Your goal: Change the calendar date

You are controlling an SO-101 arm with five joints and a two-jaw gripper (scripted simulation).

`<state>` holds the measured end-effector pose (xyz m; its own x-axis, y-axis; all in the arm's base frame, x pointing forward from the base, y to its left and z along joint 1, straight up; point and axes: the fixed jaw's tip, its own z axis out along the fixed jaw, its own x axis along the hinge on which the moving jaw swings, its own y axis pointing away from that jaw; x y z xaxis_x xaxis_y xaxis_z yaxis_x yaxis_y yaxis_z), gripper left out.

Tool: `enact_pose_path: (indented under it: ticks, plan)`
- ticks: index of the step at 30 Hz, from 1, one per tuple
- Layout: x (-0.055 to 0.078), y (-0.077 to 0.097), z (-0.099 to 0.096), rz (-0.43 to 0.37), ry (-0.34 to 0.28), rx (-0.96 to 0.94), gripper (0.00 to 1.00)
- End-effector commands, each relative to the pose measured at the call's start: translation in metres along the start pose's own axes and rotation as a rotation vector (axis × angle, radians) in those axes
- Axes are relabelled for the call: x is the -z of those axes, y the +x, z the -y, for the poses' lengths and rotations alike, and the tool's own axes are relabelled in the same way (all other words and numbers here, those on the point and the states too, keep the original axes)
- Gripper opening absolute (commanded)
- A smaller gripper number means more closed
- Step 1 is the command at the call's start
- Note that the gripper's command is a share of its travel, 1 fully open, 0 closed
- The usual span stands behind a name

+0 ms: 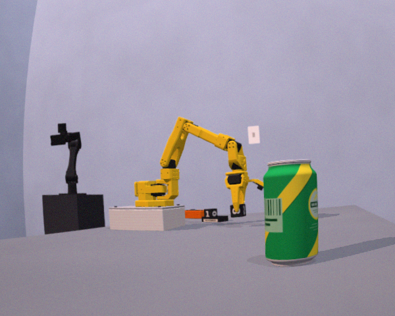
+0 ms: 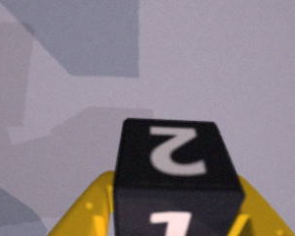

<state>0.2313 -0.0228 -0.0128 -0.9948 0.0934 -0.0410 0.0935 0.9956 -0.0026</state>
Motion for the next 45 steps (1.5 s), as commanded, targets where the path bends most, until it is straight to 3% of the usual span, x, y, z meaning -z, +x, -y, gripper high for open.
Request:
enact_pose_path:
  ticks: [1,45]
  plan:
    - [-0.007,0.005,0.002,-0.025,-0.002,-0.019,0.00]
    - [-0.021,0.005,0.002,-0.025,-0.002,-0.019,0.00]
